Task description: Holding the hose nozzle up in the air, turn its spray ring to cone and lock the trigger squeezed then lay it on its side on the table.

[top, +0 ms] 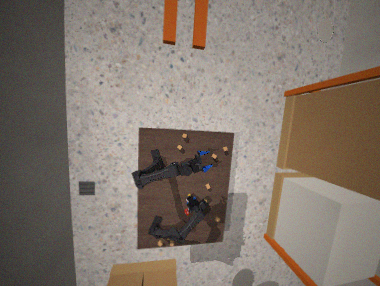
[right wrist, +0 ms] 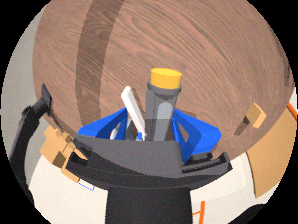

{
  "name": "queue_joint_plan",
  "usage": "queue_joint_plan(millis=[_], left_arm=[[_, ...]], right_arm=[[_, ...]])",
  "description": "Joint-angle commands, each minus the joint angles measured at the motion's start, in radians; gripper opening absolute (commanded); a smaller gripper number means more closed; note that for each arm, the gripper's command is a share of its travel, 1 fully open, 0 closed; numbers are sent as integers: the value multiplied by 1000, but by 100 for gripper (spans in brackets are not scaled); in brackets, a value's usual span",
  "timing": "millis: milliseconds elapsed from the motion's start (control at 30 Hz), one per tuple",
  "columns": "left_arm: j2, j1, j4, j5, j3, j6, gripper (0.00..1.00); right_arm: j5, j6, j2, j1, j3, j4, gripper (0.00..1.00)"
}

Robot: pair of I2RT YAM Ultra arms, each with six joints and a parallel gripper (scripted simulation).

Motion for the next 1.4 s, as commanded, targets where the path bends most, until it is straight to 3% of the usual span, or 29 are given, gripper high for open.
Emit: queue_joint_plan(millis=[0,233,267,433,1367], left_arm=[[-8,1,1,5,19,-9,100],[-8,1,1,5,19,-9,100],[-8,1,1,5,19,-9,100],[-8,1,1,5,19,-9,100],[-8,1,1,5,19,-9,100]], right_arm=[[-6,3,-33,14,83,-89,63],[-7,5,12,14,256,-143,63],[-7,1,-51,10,190,-160,63],[-7,2,-58,8,229,-157,63],[-15,513,-453,-330,-179,348,63]])
